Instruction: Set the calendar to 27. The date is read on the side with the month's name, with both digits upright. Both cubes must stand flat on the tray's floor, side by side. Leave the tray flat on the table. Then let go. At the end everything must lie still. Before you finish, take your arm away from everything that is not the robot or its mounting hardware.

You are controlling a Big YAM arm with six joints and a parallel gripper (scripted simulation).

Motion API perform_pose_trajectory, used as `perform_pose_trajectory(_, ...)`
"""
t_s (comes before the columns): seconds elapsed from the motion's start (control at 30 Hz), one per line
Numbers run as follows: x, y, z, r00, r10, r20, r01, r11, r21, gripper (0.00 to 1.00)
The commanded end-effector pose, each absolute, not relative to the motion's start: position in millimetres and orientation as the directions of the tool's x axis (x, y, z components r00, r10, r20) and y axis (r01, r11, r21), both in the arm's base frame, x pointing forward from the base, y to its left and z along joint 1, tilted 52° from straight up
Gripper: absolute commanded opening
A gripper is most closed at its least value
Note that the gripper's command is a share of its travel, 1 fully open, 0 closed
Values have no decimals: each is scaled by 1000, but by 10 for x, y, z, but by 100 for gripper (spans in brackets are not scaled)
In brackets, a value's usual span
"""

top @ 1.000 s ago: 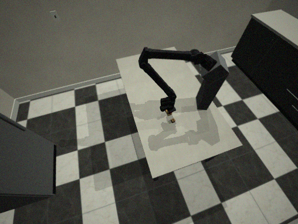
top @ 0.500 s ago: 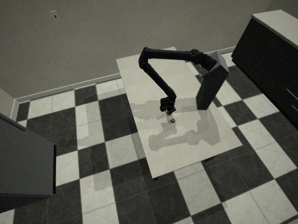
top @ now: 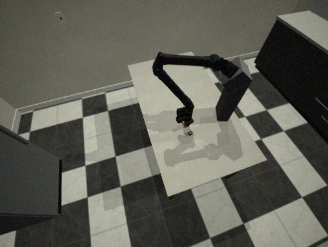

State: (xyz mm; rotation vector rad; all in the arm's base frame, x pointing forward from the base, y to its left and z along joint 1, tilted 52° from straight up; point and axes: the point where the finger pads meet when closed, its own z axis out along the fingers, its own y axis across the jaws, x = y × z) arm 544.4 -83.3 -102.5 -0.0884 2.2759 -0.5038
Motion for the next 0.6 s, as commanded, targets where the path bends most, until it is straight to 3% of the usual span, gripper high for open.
perform_pose_trajectory(0.0,5381,-869,-1122,-702,-222,-676,83,918,-389,46)
perform_pose_trajectory(0.57,4911,-578,-734,-702,-222,-676,75,922,-380,46)
